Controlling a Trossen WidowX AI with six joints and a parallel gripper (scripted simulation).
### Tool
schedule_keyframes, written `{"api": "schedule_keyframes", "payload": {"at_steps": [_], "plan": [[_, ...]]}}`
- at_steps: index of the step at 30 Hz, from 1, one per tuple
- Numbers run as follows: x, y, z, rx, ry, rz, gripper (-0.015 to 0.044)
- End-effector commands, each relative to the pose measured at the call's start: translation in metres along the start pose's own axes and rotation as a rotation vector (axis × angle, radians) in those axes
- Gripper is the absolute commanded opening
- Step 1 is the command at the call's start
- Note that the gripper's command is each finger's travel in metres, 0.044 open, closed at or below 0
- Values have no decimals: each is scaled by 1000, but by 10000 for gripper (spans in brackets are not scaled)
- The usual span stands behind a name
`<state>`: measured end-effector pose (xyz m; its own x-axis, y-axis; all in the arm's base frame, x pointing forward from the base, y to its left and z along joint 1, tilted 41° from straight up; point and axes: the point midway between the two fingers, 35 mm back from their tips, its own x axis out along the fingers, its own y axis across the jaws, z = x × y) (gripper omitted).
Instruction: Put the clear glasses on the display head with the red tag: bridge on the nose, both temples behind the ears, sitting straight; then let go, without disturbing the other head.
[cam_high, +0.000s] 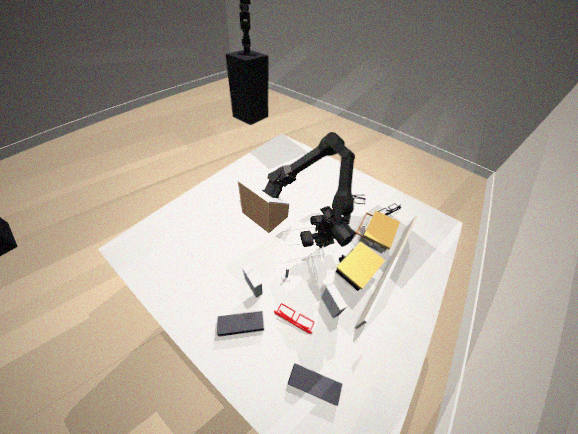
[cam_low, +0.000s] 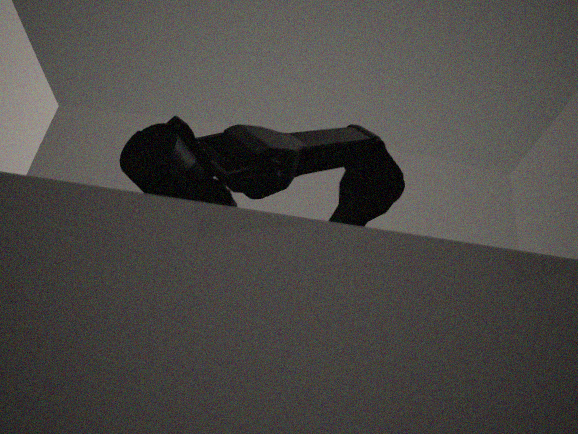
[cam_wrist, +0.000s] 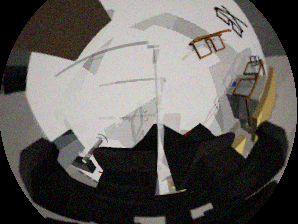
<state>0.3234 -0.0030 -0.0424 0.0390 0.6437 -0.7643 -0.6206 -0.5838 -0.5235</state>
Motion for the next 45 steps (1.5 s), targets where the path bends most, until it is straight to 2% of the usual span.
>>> {"api": "schedule_keyframes", "payload": {"at_steps": [1, 43, 45], "plan": [[5, 1, 1, 12, -5, -4, 0], [48, 2, 6, 12, -10, -8, 0], [46, 0, 5, -1, -4, -4, 53]]}}
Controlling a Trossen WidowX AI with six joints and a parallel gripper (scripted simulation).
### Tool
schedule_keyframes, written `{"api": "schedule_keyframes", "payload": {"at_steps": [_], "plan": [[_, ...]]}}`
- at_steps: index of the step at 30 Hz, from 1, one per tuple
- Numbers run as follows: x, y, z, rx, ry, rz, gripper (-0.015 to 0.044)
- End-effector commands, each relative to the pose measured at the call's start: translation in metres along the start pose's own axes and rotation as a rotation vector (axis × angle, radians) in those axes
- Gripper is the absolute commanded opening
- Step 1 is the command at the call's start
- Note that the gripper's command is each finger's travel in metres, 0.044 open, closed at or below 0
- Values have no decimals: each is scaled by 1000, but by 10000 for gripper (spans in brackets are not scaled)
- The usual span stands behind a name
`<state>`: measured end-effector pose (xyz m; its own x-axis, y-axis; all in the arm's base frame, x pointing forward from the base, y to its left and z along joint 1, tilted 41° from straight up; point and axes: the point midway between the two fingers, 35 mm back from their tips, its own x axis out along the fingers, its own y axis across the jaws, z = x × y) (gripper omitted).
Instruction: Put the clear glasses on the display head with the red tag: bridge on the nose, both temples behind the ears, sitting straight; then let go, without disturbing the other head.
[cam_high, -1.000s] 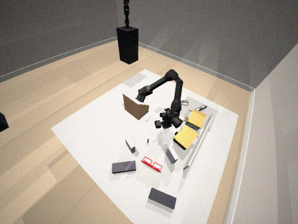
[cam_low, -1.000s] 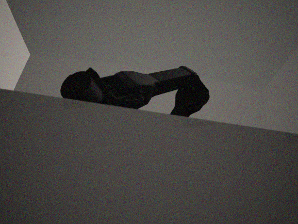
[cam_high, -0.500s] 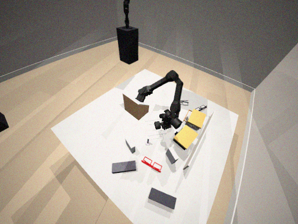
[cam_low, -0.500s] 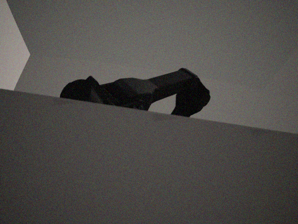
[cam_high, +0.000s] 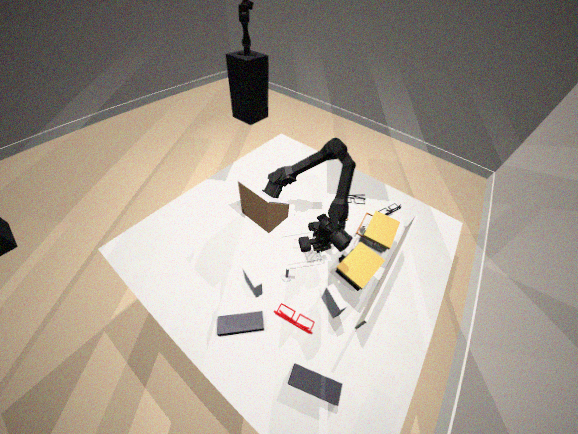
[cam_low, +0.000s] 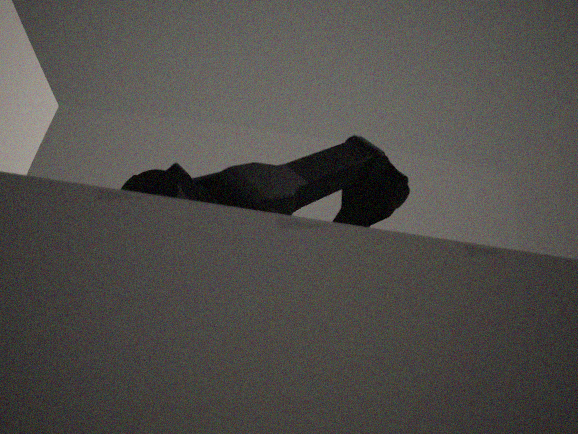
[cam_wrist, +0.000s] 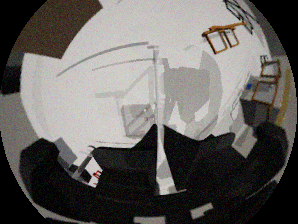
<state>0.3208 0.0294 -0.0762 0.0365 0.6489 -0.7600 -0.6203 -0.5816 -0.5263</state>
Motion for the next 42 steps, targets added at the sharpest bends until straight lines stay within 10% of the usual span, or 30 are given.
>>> {"api": "schedule_keyframes", "payload": {"at_steps": [1, 42], "plan": [[-1, 0, -1, -1, 2, -1, 79], [-59, 2, 0, 12, -2, -3, 107]]}}
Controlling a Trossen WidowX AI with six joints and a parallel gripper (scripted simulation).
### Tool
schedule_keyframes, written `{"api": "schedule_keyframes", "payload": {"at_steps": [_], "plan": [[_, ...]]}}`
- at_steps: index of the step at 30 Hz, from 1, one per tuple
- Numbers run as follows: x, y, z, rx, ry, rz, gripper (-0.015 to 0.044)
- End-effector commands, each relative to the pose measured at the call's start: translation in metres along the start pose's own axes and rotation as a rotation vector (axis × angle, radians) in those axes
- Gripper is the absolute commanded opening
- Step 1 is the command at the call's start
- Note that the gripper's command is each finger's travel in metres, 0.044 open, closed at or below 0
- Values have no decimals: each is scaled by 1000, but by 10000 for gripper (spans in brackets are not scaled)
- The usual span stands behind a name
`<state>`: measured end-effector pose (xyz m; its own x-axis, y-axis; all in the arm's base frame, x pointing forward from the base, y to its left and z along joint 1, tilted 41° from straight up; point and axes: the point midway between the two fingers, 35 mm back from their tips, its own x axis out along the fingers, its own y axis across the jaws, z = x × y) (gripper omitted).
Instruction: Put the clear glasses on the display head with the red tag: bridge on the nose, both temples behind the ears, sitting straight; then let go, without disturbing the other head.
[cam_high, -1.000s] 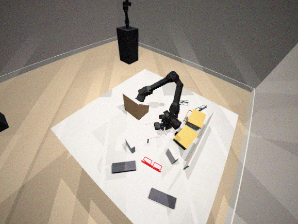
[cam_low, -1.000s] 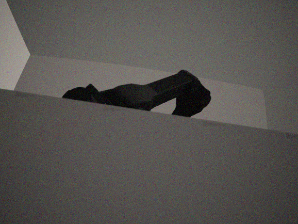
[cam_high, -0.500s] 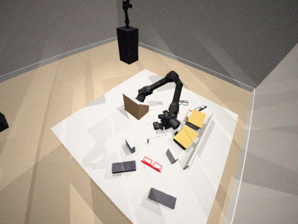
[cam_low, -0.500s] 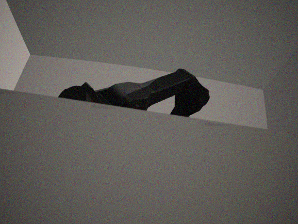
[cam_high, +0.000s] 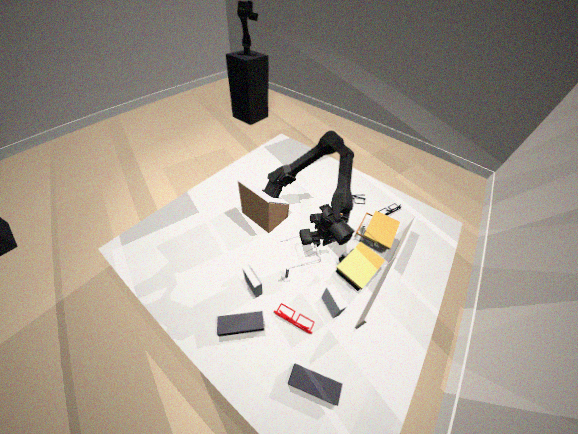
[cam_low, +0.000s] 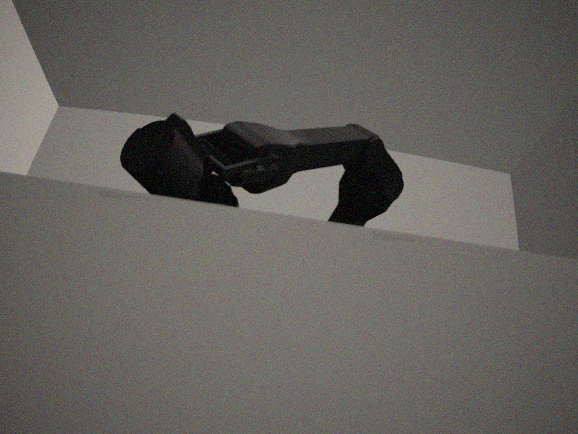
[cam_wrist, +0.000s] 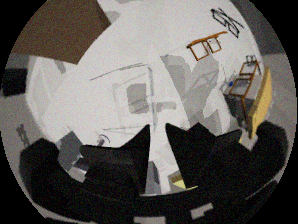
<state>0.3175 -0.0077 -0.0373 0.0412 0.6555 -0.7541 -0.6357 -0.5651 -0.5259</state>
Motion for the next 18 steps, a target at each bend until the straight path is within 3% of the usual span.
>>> {"api": "schedule_keyframes", "payload": {"at_steps": [1, 4, 14, 16, 18], "plan": [[0, 0, 0, 0, 0, 0, 134], [0, 0, 0, 0, 0, 0, 200], [-4, 8, 3, -39, 0, 8, 200], [-4, 8, 3, -39, 0, 8, 147], [-4, 8, 3, -39, 0, 8, 140]]}}
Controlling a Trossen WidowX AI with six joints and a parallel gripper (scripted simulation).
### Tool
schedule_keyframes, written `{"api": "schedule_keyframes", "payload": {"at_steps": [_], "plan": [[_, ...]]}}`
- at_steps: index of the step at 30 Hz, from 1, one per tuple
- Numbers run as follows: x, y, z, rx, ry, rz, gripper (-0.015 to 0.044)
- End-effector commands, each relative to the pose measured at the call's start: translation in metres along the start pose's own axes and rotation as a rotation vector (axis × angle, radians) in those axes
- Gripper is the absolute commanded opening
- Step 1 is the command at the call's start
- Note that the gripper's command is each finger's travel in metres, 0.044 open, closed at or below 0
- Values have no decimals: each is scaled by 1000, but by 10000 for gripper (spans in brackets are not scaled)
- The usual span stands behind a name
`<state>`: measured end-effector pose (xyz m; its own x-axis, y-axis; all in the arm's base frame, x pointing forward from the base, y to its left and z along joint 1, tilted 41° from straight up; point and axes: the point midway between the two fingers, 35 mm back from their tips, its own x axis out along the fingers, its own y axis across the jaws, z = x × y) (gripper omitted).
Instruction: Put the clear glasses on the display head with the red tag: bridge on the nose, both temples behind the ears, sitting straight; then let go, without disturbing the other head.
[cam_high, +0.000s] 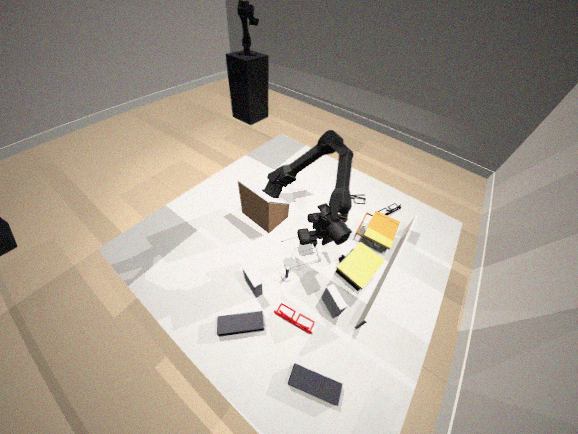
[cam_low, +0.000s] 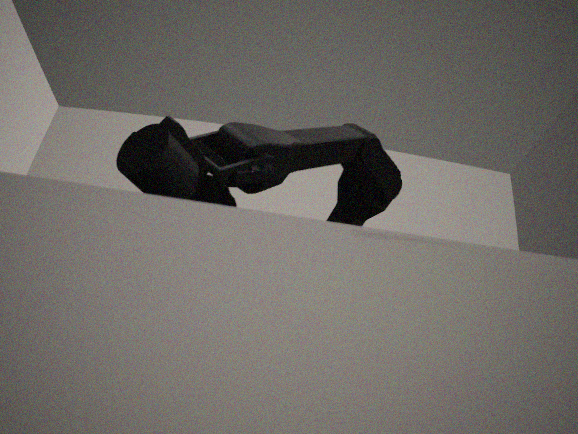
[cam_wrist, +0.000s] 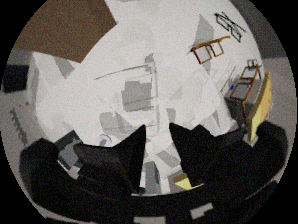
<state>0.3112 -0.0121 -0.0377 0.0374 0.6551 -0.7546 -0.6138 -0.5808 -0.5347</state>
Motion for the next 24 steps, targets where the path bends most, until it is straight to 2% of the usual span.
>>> {"api": "schedule_keyframes", "payload": {"at_steps": [1, 24], "plan": [[-1, 1, 1, -10, 2, 5, 140], [26, 1, 0, -10, 3, 5, 140]]}}
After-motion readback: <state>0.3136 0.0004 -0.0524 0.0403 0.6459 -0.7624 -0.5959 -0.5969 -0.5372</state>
